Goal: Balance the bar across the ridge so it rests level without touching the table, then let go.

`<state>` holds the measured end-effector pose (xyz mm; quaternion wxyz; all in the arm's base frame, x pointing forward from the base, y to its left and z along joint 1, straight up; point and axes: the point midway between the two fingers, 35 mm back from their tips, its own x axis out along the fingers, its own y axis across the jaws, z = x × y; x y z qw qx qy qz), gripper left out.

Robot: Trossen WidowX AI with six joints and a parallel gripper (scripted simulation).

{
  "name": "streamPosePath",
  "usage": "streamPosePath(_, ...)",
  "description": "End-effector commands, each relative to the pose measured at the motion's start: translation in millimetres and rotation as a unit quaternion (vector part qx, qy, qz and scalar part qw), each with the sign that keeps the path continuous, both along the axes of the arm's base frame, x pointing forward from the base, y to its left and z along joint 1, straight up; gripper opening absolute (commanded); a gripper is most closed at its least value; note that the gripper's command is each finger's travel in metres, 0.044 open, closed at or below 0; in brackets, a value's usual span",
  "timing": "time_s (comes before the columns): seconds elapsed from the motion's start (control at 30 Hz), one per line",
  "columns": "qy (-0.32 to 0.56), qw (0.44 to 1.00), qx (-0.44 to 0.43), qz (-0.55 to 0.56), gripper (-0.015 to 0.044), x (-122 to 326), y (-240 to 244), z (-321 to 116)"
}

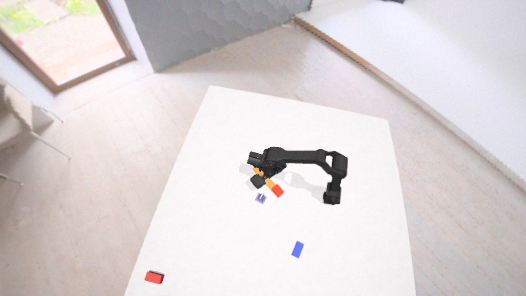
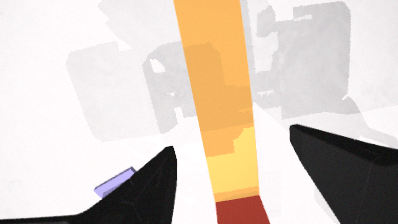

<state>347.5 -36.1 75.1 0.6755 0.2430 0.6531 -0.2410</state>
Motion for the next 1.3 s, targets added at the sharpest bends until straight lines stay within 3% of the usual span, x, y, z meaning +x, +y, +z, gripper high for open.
streamPosePath(0.0, 0.000, 1.000, 0.003, 0.003, 0.0315, -0.3, 0.9, -5.0)
streamPosePath(0.87, 0.000, 1.000, 0.003, 0.003, 0.0315, 0.1, 0.8, -25.5)
streamPosePath(1.07, 0.001, 1.000, 0.000, 0.000, 0.0157, -0.3, 0.0, -25.2)
streamPosePath(1.27, 0.001, 1.000, 0.000, 0.000, 0.0118, -0.3, 0.0, -25.2)
